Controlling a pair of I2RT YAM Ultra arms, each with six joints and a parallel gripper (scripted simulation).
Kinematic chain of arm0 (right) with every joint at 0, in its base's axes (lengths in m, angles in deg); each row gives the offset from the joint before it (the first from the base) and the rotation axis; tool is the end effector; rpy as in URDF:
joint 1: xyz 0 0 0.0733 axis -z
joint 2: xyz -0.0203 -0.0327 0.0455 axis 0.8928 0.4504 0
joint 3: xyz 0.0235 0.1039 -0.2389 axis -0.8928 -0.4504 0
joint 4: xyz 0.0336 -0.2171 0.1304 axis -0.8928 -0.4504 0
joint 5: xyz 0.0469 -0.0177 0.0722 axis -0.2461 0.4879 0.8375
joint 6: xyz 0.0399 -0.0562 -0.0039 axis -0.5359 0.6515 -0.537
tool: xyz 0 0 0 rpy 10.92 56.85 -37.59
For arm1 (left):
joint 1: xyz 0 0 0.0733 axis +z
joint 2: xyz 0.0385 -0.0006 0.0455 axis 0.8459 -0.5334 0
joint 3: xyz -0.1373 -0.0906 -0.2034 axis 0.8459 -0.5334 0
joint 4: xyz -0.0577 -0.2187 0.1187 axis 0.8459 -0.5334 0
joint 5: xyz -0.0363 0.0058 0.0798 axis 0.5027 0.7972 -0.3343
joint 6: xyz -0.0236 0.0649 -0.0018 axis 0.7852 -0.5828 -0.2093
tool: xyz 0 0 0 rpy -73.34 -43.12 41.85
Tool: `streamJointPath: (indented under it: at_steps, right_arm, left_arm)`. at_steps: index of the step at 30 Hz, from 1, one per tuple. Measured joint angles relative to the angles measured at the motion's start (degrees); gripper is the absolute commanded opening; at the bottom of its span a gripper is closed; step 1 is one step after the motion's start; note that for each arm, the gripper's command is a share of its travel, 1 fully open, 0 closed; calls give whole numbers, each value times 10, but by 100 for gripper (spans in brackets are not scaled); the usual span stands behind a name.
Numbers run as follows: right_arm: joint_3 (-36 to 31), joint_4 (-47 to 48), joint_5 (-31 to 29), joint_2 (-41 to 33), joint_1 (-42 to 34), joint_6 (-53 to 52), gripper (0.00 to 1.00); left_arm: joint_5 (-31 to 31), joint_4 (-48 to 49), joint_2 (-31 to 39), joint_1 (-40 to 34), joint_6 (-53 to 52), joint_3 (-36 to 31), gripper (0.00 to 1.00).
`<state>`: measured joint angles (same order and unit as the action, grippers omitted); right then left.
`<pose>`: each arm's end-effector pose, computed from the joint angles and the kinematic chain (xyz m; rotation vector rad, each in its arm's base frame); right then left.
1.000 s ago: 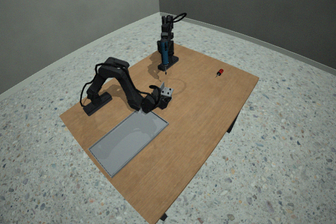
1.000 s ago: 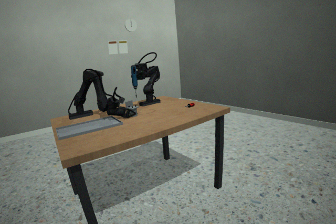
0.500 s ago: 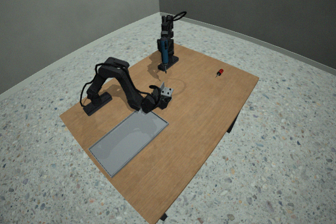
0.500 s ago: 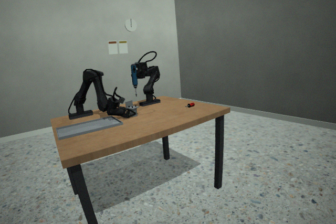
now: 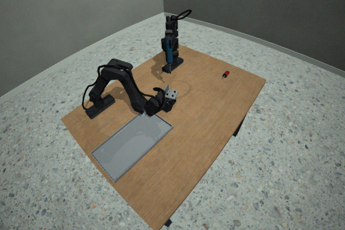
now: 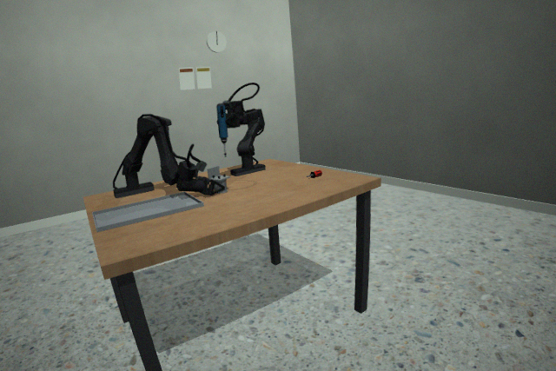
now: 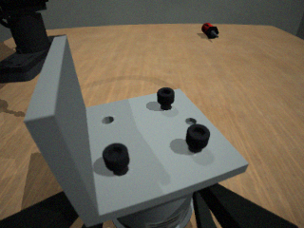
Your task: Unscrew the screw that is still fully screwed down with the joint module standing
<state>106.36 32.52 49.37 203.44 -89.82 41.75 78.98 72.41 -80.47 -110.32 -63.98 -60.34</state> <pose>0.3158 0.2134 0.0304 -1.4056 1.3982 1.0781 0.0985 -0.1300 0.2817 0.7198 1.4108 -0.7538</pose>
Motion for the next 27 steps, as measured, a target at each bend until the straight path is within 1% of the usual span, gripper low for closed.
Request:
streamJointPath:
  at_steps: [27]
  right_arm:
    - [0,0,0,0,0,0,59]
  left_arm:
    - [0,-6,0,0,0,3,42]
